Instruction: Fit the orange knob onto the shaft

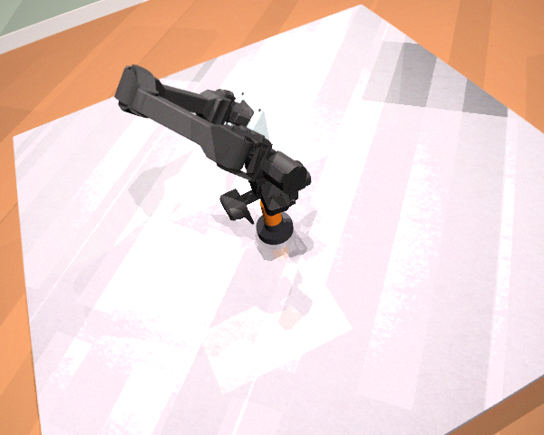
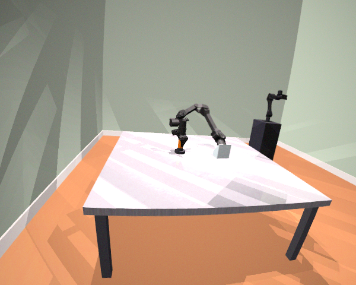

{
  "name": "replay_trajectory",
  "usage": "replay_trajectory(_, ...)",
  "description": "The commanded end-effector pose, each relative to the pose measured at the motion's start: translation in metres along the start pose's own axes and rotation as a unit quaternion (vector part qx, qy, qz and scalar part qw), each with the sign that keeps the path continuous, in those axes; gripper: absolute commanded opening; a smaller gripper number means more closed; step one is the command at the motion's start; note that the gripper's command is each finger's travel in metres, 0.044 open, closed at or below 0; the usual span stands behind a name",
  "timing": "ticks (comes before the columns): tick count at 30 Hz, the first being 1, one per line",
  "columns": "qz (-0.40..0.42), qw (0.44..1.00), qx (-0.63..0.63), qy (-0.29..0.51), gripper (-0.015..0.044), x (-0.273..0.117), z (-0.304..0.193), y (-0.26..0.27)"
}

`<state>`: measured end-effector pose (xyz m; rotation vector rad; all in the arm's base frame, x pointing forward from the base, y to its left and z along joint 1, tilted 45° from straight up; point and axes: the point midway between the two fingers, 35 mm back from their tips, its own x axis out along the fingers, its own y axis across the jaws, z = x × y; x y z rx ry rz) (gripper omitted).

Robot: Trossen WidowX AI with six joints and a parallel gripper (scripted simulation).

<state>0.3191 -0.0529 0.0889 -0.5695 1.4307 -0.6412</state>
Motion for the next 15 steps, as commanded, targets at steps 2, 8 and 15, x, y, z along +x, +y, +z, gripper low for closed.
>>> replay_trajectory(2,0.005,1.000,0.001,-0.005,0.0440,-0.043,0.005,0.003)
replay_trajectory(8,0.003,1.000,0.001,-0.004,0.0440,-0.091,0.002,0.003)
replay_trajectory(15,0.003,1.000,0.001,-0.005,0.0440,-0.091,0.004,0.003)
